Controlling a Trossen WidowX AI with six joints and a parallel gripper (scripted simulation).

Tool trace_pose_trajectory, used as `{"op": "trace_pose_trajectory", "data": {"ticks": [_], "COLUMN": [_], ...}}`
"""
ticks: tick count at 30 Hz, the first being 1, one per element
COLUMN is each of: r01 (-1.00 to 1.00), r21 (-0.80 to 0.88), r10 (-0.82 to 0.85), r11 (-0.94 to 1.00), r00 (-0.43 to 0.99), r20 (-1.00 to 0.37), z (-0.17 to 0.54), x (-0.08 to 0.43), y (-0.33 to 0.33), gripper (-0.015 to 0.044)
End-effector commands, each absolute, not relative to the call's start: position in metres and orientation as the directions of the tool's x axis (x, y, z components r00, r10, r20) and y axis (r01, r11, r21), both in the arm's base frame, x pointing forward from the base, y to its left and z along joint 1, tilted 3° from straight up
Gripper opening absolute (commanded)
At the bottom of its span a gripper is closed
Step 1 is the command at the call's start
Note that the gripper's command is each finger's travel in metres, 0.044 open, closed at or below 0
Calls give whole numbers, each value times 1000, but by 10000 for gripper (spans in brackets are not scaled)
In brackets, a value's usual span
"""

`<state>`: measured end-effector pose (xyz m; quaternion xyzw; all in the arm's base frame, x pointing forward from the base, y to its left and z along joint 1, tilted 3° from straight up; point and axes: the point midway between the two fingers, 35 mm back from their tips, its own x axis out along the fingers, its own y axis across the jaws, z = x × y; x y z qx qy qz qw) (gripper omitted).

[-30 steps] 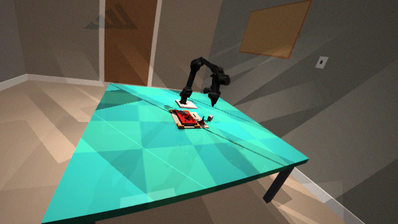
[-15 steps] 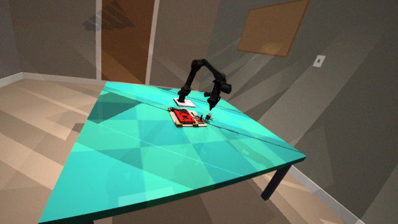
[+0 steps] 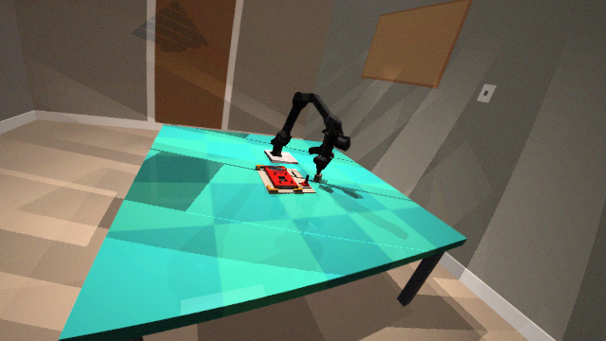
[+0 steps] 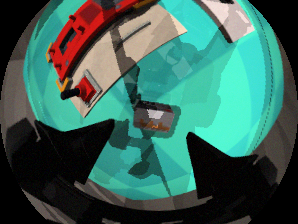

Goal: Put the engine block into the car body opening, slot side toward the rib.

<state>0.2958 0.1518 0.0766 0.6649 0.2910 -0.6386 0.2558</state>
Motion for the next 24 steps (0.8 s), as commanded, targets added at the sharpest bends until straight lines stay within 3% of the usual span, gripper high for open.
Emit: {"op": "trace_pose_trajectory", "data": {"ticks": [1, 20, 24], "r01": [712, 712, 712], "r21": [-32, -32, -32], "r10": [53, 53, 53], "r11": [-701, -701, -701], "r00": [8, 8, 8], "r20": [-999, -999, -999], "z": [68, 40, 40], "x": [294, 294, 294], "y": [151, 152, 152], "gripper": [440, 440, 335]}}
